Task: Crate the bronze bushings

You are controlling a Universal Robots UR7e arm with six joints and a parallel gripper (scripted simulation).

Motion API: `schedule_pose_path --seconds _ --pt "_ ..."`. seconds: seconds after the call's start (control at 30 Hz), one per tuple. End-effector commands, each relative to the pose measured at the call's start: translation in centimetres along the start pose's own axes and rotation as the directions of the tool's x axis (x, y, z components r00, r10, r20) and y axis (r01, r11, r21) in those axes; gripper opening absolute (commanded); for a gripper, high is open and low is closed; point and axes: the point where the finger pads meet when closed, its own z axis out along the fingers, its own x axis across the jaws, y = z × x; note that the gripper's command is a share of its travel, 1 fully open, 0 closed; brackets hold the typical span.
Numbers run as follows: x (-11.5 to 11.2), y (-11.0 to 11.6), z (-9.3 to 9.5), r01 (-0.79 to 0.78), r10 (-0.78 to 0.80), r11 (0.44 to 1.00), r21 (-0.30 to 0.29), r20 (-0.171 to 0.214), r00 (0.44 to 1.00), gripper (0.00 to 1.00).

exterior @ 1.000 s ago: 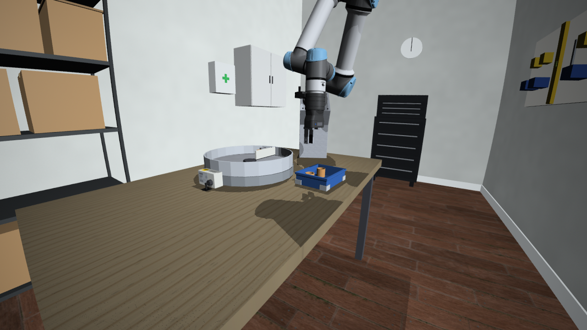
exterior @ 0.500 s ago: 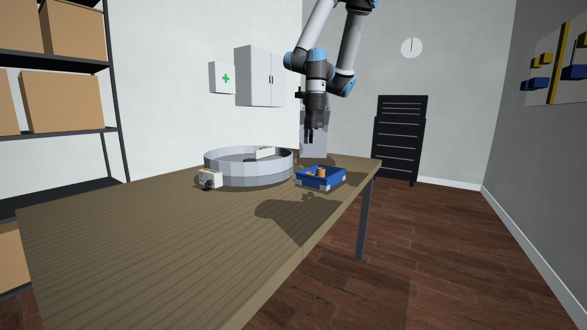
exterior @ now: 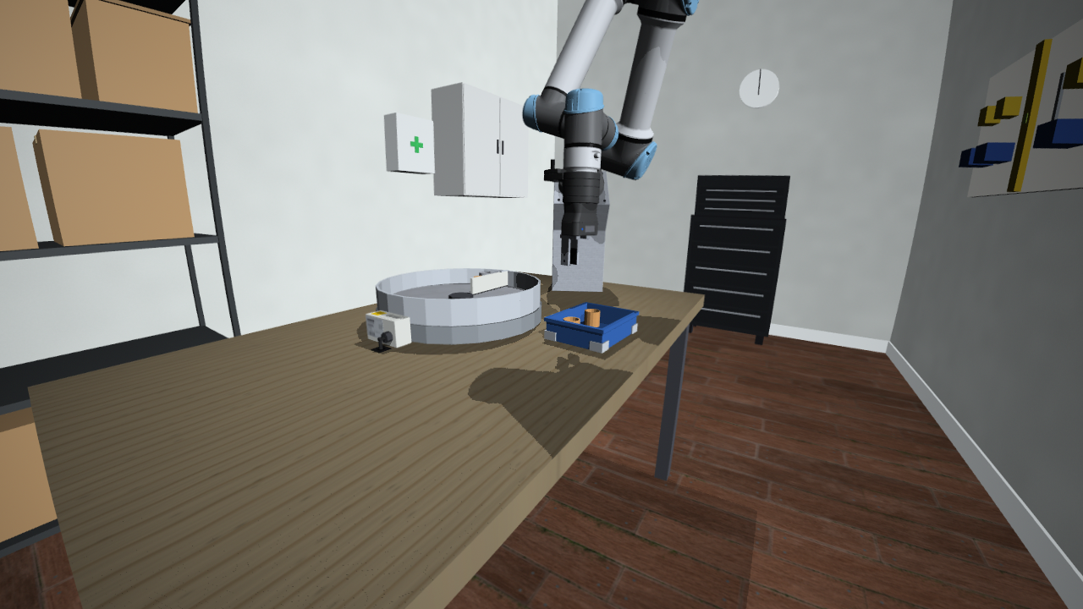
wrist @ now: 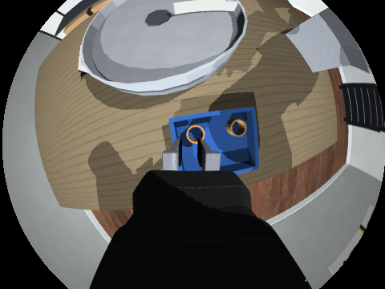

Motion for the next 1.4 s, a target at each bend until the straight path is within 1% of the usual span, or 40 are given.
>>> schedule_pose_path --seconds 0.0,0.73,0.77,0.9,1.3,1.37 --pt "0.0 0.0 0.0 0.0 0.0 1.0 -0.001 0.001 1.0 0.47" --pt "0.0 0.0 0.0 0.0 0.0 1.0 -0.001 0.001 1.0 0.47" --pt "0.0 -1.2 0.1 0.0 0.0 1.0 -0.001 0.001 1.0 0.45" --pt "-0.1 -5.9 0.4 0.0 0.0 1.0 0.0 0.001 1.0 0.45" --pt "-0.1 -5.9 0.4 0.0 0.0 1.0 0.0 0.001 1.0 0.45" --pt "-0.1 -8.3 0.6 0.0 0.0 1.0 0.0 0.001 1.0 0.45"
